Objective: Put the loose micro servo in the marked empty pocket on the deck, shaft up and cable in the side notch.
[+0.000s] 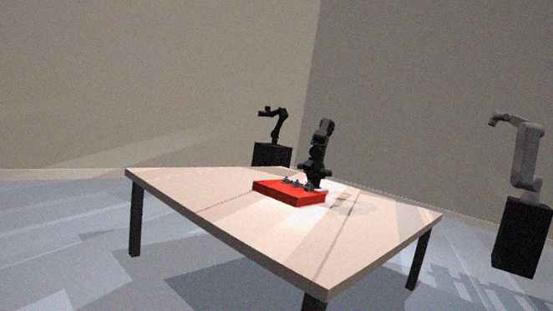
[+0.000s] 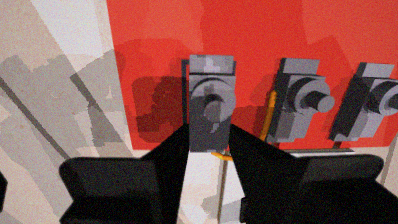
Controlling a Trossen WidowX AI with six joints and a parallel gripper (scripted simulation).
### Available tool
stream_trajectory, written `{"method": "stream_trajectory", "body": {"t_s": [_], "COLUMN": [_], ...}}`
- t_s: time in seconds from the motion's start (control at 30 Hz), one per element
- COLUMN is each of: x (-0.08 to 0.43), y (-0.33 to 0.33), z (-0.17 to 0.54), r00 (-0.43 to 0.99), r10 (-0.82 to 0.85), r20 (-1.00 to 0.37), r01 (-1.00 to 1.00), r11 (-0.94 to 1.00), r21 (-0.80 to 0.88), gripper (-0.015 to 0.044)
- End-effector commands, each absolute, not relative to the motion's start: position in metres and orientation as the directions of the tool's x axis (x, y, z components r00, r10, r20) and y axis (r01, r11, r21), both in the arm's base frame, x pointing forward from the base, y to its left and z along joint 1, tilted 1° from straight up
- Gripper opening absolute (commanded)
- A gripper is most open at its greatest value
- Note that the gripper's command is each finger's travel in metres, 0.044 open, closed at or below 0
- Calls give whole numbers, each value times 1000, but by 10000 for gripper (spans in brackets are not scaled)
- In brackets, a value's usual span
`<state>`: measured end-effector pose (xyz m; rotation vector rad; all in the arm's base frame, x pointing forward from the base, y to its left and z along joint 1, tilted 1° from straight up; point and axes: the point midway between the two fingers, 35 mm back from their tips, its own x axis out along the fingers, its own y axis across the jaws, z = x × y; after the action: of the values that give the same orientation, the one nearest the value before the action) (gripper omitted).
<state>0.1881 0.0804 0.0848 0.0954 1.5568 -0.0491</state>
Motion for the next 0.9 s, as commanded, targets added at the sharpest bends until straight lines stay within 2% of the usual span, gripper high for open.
{"method": "stream_trajectory", "body": {"t_s": [0.0,0.57,0.8,0.87], "x": [188,189,188,188], "y": [81,81,81,81], "z": [81,68,70,70], "r00": [13,13,13,13], "r10": [28,28,28,28], "r20": [-1000,-1000,-1000,-1000], "r01": [93,93,93,93], "r11": [995,995,995,995], "r21": [29,29,29,29], "gripper": [0,0,184,187]}}
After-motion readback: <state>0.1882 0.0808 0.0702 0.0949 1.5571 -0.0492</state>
